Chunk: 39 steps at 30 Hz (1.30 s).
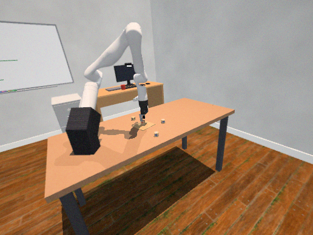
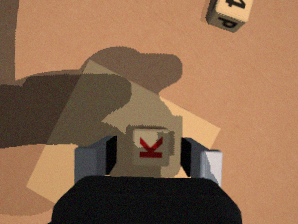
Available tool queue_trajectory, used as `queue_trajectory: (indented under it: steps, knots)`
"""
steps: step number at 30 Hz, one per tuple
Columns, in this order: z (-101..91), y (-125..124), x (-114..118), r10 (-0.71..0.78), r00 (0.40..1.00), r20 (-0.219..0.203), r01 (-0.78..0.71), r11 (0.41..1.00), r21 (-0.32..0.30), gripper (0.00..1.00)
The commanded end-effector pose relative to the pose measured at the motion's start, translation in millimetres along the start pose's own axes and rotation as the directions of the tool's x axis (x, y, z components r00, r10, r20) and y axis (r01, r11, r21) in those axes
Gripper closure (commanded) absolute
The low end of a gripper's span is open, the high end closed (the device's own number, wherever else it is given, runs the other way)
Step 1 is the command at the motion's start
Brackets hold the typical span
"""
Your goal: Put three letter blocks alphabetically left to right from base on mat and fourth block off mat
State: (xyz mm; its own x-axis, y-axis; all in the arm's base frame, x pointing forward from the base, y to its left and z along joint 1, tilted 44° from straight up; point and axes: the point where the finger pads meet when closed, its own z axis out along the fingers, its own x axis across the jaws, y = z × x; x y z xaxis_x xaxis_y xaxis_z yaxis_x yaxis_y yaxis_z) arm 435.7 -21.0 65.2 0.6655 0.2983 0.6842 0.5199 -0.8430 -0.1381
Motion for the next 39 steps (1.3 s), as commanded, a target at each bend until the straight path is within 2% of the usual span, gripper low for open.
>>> queue_trajectory:
  steps: [1,17,39]
  knots:
    - [6.0,-0.2,1.6,0.003,1.000,-0.004,-0.003,1.000,0.001,0.00]
    - [32.3,0.7,2.1,0.003,1.000,-0.005,-0.003,1.000,0.000,0.00]
    - [33.2,-0.1,1.7,0.003,1.000,-0.004,-0.003,1.000,0.001,0.00]
